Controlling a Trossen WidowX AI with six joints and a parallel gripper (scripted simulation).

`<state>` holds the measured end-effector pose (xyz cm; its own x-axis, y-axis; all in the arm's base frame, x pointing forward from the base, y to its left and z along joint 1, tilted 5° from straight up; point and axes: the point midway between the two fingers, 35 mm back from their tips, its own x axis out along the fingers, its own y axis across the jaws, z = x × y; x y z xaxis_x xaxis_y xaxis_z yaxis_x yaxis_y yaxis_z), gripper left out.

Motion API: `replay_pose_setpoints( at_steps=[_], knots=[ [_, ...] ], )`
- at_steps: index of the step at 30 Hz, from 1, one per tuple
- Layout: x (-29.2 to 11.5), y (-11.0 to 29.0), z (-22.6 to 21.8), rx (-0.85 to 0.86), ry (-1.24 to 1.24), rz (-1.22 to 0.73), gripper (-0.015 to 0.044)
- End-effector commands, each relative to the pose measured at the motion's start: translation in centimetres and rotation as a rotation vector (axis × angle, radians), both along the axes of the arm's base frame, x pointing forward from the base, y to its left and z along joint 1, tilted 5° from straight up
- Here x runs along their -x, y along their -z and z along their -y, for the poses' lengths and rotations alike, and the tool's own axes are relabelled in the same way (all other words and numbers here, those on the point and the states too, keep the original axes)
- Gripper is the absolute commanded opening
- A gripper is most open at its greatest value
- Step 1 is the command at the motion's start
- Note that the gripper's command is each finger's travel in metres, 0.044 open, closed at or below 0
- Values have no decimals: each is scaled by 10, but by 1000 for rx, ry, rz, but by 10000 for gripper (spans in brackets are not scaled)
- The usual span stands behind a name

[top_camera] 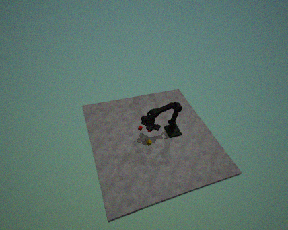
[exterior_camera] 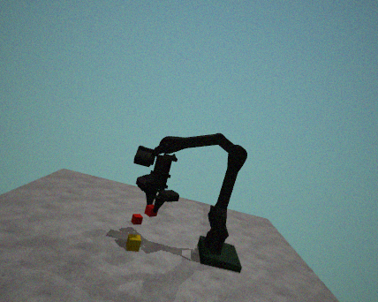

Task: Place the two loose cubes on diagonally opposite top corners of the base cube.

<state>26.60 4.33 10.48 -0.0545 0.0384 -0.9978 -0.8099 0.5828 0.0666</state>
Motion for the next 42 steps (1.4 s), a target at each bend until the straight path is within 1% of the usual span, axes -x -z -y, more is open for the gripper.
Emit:
replay_pose_setpoints(
  at_steps=[1,21,32,42],
  knots=[
    [-4,3,-11,-4,-61,8,105],
    [-8,26,-70,-23,-333,19,105],
    [-8,26,-70,-23,-335,19,105],
    [-7,45,-71,-23,-336,19,105]
  ],
)
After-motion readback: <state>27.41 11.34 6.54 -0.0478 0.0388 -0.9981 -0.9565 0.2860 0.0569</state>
